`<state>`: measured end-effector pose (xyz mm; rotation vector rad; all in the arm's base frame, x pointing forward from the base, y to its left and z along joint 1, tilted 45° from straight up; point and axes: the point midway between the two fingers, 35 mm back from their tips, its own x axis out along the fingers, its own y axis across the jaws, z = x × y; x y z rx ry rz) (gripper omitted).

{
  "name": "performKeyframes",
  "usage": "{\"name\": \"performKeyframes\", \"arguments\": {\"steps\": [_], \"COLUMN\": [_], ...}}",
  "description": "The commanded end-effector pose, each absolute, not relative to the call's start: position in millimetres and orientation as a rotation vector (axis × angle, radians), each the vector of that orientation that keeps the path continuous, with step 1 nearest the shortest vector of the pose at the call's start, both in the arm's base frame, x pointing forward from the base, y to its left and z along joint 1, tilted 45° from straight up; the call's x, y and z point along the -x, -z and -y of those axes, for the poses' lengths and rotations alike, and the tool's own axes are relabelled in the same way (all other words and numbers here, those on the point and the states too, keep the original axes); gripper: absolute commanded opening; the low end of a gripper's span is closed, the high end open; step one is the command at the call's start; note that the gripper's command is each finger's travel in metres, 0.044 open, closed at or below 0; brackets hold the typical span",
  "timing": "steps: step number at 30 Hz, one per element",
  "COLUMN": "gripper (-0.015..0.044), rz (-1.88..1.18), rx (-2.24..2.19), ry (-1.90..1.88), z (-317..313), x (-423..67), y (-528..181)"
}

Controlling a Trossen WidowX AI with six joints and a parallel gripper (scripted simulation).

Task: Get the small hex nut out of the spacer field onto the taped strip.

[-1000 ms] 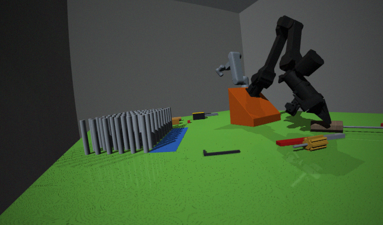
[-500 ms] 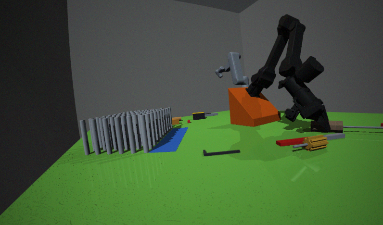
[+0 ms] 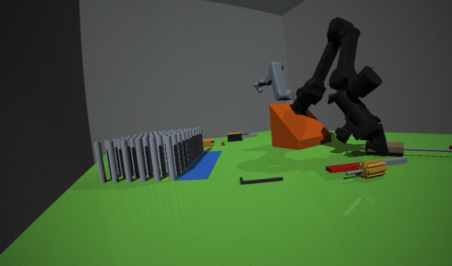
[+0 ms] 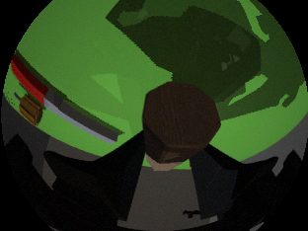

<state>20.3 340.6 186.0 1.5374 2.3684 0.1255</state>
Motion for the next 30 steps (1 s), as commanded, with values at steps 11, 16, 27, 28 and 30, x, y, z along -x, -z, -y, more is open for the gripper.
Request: {"name": "performKeyframes", "arguments": {"steps": [11,16,27,28,30], "gripper": [0.0,0.0,0.0,0.0,0.0], "rz": [-2.347,-2.347,-2.359,-2.361,-2.362], "rx": [-1.517,-1.516,-1.533,-1.535,-1.537], "ry": [-0.131,-0.131,-0.141,-0.142,-0.144], "z": [-302.5,-282.3,-232.4,-228.6,-225.6], "x": [-48.8,-52.2,-43.3,-41.7,-40.3], "y": [-237.1,-256.5,-297.8,-300.6,-302.9]}}
